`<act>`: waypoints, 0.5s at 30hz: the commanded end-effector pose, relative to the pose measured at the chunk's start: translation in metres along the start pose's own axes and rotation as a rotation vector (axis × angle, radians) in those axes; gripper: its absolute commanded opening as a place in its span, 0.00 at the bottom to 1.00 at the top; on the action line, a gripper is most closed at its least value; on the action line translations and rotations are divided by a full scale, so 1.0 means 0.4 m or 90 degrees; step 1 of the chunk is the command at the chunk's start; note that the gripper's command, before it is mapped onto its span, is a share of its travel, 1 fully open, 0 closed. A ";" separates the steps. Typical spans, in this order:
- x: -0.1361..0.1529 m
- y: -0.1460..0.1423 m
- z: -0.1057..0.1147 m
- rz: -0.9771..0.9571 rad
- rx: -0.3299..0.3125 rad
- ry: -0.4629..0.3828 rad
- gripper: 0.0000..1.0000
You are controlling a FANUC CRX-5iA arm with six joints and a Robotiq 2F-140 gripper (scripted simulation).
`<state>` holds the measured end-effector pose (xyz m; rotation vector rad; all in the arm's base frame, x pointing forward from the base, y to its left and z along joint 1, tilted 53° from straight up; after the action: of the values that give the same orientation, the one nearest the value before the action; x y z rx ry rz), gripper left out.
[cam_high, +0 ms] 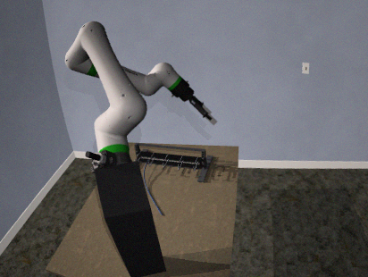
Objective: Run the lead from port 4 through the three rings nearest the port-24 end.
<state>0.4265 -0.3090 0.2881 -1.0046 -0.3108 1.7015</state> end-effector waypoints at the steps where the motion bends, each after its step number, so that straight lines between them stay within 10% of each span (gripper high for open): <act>1: 0.090 -0.036 -0.025 -0.050 -0.022 -0.036 1.00; 15: 0.369 -0.122 -0.065 -0.201 -0.060 -0.155 1.00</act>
<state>0.4647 -0.1959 0.2459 -0.8271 -0.6125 1.5666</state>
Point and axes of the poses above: the point where the finger pads meet when closed, its own z axis back along the fingers, its own y axis across the jaws, x = y × z, the point moved 5 cm from there along z, back along the fingers, and after that the axes turned 12 degrees about z, right-handed, at the moved point
